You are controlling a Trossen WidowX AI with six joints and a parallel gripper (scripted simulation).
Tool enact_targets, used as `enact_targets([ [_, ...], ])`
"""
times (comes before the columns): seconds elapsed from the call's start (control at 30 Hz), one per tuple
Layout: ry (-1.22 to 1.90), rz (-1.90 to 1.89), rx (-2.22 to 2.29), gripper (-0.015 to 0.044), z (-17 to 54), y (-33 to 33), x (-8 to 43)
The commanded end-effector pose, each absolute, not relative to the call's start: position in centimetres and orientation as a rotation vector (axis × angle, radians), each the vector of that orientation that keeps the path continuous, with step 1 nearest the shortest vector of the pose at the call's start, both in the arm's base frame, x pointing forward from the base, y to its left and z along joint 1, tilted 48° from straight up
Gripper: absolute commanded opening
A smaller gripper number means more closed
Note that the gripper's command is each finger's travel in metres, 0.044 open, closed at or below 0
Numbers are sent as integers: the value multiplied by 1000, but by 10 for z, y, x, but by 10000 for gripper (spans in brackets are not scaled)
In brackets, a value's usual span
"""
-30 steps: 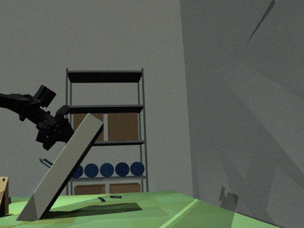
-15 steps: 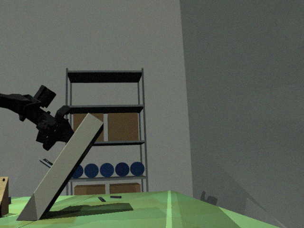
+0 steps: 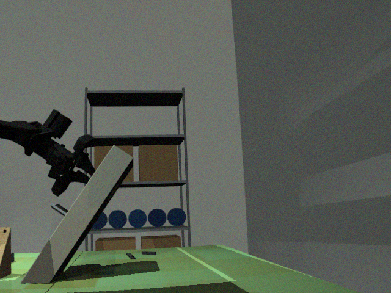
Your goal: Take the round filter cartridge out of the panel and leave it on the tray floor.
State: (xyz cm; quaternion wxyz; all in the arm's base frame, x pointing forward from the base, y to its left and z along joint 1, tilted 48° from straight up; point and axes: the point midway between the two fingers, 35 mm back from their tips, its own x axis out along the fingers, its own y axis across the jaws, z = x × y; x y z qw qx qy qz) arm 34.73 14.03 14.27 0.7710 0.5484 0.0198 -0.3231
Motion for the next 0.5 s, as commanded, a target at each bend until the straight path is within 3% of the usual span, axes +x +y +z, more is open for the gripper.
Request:
enact_targets([
  [0.0, 92, -698, 1067, 0, 140, 136, 352],
  [0.47, 249, -633, 600, 0, 140, 136, 353],
])
